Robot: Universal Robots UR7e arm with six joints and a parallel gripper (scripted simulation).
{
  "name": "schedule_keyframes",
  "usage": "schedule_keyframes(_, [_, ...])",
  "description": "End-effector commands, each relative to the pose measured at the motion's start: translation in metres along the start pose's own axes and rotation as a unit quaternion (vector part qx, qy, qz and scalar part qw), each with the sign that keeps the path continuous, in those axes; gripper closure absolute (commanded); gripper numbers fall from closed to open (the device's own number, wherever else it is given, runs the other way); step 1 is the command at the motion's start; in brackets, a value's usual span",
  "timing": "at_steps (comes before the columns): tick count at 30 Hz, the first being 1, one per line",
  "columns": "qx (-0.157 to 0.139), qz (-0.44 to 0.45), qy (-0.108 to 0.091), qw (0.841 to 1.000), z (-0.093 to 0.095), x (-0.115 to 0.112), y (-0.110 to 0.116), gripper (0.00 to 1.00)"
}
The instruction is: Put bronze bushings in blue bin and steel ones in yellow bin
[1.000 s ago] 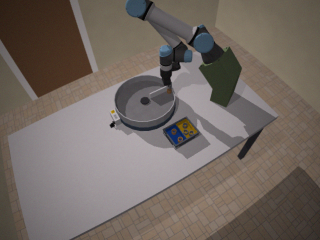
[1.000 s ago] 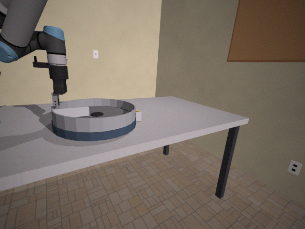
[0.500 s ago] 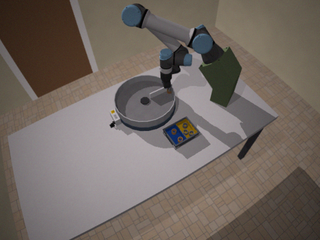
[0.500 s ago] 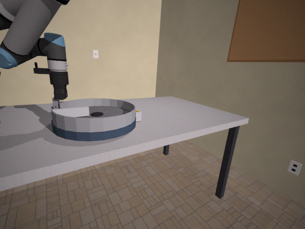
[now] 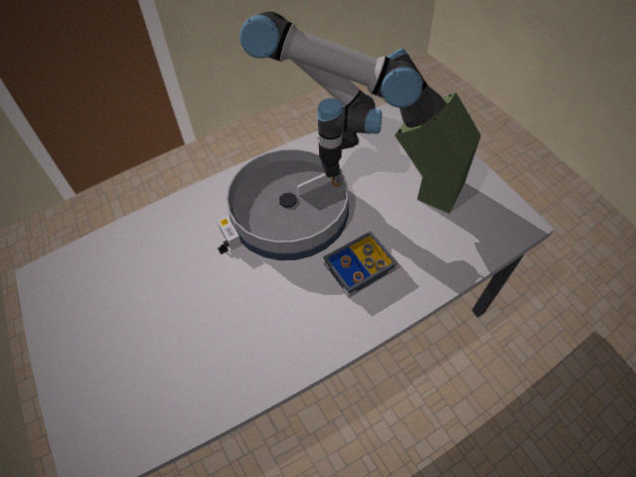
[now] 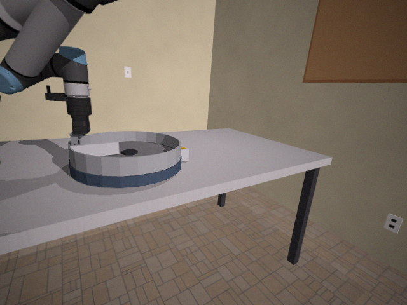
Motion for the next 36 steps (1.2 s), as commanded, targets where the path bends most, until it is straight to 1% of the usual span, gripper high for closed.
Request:
schedule_keyframes(1, [-0.001,0.0,0.0,1.0,0.002,0.0,0.0,0.6])
schedule_keyframes(3, [-0.001,0.0,0.0,1.0,0.002,0.0,0.0,0.6])
schedule_keyframes(8, [-0.001,0.0,0.0,1.0,0.009,0.0,0.0,0.6])
schedule_keyframes(11, [-0.001,0.0,0.0,1.0,0.009,0.0,0.0,0.6])
schedule_keyframes(16, [-0.001,0.0,0.0,1.0,0.016,0.0,0.0,0.6])
schedule_keyframes(21, [-0.001,0.0,0.0,1.0,0.016,0.0,0.0,0.6])
schedule_keyframes(26, [-0.001,0.0,0.0,1.0,0.023,0.0,0.0,0.6])
schedule_keyframes(36, [-0.001,0.0,0.0,1.0,0.023,0.0,0.0,0.6])
Point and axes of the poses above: the point where the finger pads meet when closed, its own z axis out along the fingers, its own x axis across the jaws, y = z × x, the point moved 7 cm from there along -z, back along the fingers, and after that the axes turned 2 degrees about z, right-handed, at the moved point
